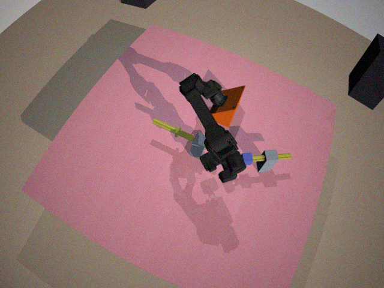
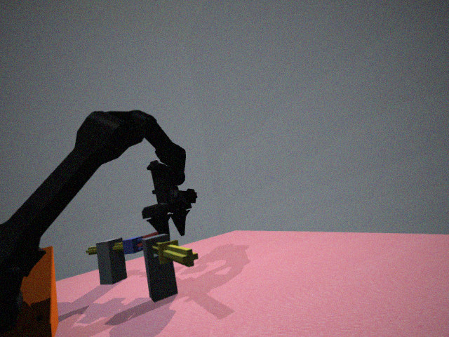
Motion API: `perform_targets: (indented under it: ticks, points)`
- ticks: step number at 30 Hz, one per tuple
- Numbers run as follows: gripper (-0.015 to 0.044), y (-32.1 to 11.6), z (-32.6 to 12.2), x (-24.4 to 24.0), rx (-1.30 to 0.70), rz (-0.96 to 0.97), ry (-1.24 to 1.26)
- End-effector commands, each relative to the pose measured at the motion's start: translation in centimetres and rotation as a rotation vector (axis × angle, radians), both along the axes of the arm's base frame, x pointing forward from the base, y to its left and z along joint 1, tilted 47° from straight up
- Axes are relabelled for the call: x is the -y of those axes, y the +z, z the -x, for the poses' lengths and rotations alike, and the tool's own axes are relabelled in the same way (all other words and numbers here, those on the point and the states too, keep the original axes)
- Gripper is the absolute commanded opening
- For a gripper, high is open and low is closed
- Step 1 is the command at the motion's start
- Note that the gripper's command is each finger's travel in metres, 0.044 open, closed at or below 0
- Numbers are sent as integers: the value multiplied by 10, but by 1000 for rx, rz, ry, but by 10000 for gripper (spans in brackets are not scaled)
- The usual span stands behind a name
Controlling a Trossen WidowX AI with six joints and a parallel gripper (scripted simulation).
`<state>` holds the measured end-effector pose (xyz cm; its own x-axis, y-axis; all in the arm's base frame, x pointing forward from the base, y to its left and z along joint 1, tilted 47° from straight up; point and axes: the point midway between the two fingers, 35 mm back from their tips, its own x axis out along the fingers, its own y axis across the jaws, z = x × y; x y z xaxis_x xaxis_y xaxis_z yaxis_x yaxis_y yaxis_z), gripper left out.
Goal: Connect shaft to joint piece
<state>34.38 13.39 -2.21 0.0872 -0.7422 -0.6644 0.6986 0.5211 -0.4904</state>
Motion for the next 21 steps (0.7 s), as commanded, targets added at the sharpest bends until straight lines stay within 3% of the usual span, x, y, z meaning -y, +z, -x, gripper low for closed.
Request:
perform_targets:
  ticks: [1, 8, 21]
  points:
    - [440, -13, 16, -9, -4, 2, 6]
    - [440, -36, 49, -28, -5, 1, 6]
    - [440, -46, 48, -18, -5, 1, 6]
